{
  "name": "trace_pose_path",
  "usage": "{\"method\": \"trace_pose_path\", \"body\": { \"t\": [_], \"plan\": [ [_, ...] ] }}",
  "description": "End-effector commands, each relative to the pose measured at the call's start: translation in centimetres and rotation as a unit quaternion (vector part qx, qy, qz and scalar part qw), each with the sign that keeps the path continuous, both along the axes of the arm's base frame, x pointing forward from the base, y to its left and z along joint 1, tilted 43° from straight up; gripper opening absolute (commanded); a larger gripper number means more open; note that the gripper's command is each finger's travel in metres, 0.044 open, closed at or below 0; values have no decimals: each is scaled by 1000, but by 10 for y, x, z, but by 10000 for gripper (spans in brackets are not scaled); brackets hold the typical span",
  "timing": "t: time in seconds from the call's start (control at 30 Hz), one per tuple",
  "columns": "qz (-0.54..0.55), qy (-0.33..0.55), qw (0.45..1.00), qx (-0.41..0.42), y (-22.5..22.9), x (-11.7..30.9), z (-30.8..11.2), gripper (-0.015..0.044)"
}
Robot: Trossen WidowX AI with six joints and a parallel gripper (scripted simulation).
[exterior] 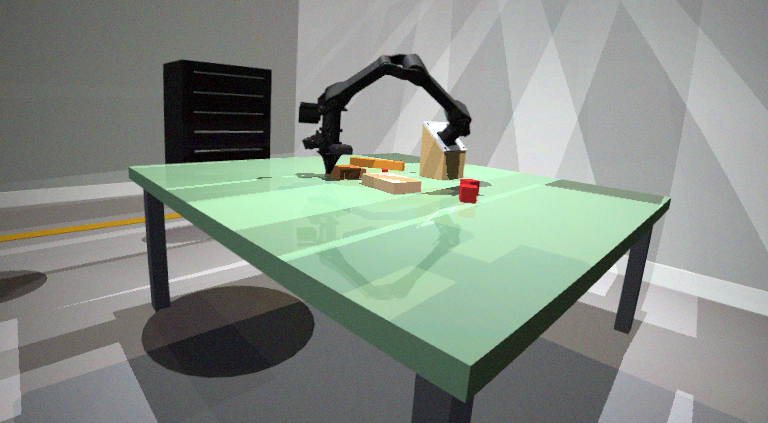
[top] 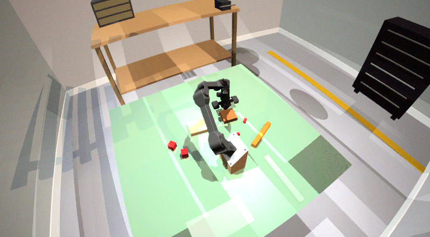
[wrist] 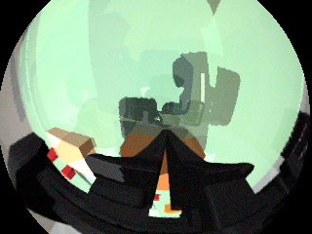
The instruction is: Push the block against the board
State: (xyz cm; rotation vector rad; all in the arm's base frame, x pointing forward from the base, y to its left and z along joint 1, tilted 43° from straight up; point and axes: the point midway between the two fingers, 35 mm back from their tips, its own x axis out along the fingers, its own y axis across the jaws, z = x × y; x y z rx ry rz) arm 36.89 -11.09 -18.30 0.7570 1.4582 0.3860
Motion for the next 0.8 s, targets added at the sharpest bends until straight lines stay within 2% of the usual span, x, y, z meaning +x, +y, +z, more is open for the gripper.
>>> {"method": "trace_pose_path", "body": {
  "t": [0.0, 0.77],
  "plan": [
    [4, 8, 1000, 3, 5, -10, -2, 0],
    [4, 9, 1000, 3, 12, -34, 1, 0]
  ]
}}
